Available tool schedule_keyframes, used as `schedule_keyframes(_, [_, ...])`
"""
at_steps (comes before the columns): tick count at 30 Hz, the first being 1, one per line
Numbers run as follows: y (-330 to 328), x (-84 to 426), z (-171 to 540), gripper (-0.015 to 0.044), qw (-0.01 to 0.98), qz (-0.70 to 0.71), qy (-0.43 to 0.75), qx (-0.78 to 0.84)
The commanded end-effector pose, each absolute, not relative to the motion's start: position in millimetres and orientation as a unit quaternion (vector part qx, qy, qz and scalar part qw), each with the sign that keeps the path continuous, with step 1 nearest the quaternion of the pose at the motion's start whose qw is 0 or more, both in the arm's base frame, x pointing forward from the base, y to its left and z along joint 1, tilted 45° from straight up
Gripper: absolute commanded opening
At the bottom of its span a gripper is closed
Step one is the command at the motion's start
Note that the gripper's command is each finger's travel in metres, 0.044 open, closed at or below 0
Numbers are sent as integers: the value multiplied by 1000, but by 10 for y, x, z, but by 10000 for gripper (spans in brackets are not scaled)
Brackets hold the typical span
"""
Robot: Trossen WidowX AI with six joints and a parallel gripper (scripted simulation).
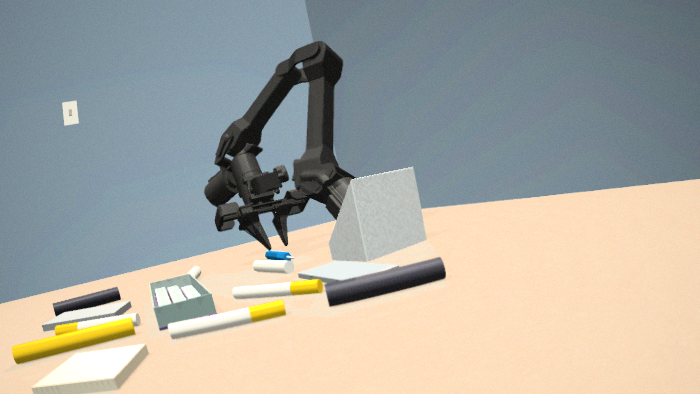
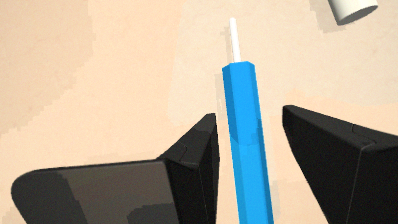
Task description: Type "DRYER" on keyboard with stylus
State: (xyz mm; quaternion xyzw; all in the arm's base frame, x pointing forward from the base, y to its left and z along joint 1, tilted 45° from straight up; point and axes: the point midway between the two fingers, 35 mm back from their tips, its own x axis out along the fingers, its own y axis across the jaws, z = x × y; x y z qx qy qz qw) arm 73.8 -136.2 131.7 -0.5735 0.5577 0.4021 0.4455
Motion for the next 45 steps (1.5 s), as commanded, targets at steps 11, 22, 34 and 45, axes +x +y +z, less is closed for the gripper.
schedule_keyframes(11, [-1426, 740, 1216, 150, 447, 406, 555, -572])
schedule_keyframes(22, [-1482, 742, 1161, 150, 447, 406, 555, -572])
schedule_keyframes(34, [-1487, 737, 1178, 19, 446, 404, 558, -571])
schedule_keyframes(45, [-1472, 740, 1194, 0, 446, 404, 558, -571])
